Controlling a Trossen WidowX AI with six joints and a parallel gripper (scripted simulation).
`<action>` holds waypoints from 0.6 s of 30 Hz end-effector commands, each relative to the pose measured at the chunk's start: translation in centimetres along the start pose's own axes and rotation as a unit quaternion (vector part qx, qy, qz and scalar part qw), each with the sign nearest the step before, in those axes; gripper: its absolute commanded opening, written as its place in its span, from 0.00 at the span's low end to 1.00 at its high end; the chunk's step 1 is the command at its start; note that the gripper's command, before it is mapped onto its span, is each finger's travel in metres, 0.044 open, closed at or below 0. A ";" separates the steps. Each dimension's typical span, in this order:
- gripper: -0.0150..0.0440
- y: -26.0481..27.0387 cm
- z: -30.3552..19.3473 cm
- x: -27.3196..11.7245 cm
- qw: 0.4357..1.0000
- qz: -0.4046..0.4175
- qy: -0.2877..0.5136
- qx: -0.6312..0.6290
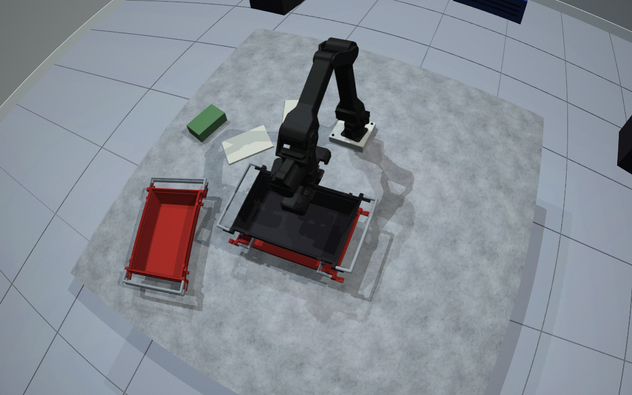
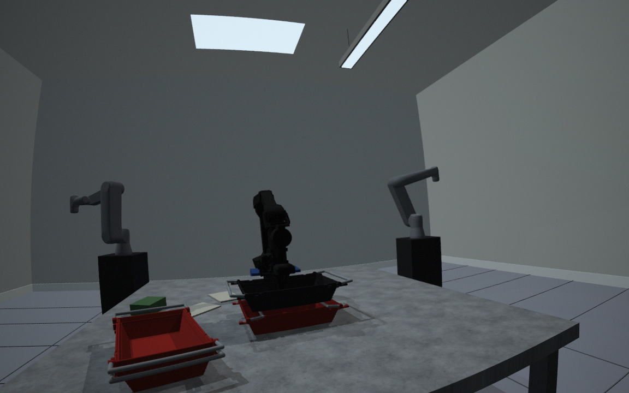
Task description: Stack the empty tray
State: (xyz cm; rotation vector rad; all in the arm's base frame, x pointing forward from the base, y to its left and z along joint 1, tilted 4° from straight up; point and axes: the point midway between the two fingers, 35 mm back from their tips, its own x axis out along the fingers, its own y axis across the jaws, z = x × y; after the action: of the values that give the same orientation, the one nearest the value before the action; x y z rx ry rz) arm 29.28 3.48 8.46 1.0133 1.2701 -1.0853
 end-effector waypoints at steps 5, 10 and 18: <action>0.60 -0.1 0.1 0.1 1.000 -0.002 -0.001 0.000; 0.73 -0.1 0.1 0.1 1.000 -0.002 -0.001 0.000; 0.93 -0.1 0.1 0.1 1.000 -0.002 -0.001 0.000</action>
State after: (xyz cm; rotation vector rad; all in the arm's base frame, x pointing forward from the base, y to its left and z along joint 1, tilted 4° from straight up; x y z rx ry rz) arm 29.24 3.45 8.40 1.0129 1.2712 -1.0870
